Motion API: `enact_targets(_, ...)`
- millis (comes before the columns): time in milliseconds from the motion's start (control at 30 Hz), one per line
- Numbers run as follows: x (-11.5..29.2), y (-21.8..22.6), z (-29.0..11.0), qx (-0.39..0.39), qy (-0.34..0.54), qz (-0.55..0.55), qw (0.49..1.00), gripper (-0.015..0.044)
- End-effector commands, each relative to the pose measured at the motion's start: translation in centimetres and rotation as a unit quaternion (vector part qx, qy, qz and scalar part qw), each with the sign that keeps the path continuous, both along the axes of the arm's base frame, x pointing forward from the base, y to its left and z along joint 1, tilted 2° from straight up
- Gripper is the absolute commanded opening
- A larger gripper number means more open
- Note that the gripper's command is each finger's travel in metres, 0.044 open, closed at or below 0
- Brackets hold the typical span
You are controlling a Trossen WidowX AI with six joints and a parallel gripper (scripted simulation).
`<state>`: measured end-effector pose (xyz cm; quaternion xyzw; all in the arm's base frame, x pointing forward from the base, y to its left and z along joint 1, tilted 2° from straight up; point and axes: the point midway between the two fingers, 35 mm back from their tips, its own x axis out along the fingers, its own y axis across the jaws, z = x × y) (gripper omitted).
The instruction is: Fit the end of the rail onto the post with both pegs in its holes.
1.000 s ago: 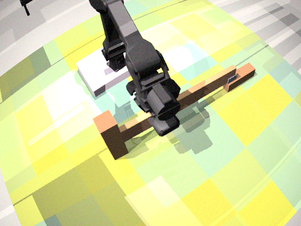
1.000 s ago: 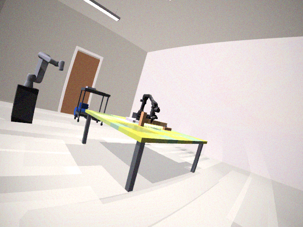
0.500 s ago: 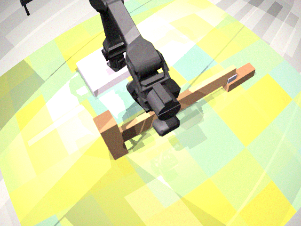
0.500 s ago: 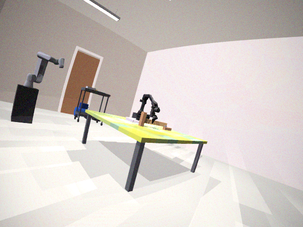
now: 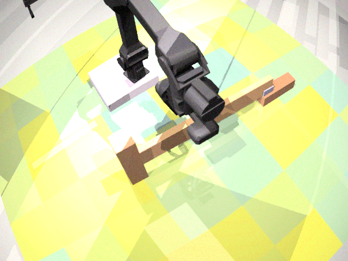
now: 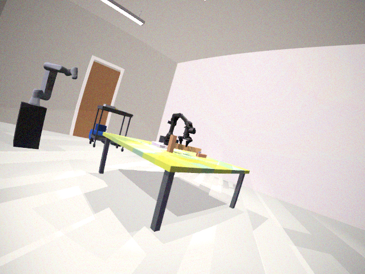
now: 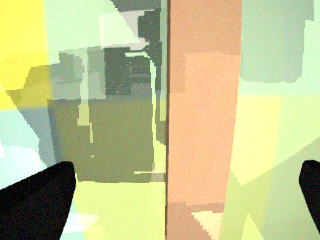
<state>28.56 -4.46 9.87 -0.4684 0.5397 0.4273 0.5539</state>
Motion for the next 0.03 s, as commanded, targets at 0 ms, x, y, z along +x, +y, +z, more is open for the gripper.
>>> enact_targets(0,-0.01,0.06,0.11,-0.001,0.0,-0.001,1.0,0.044)
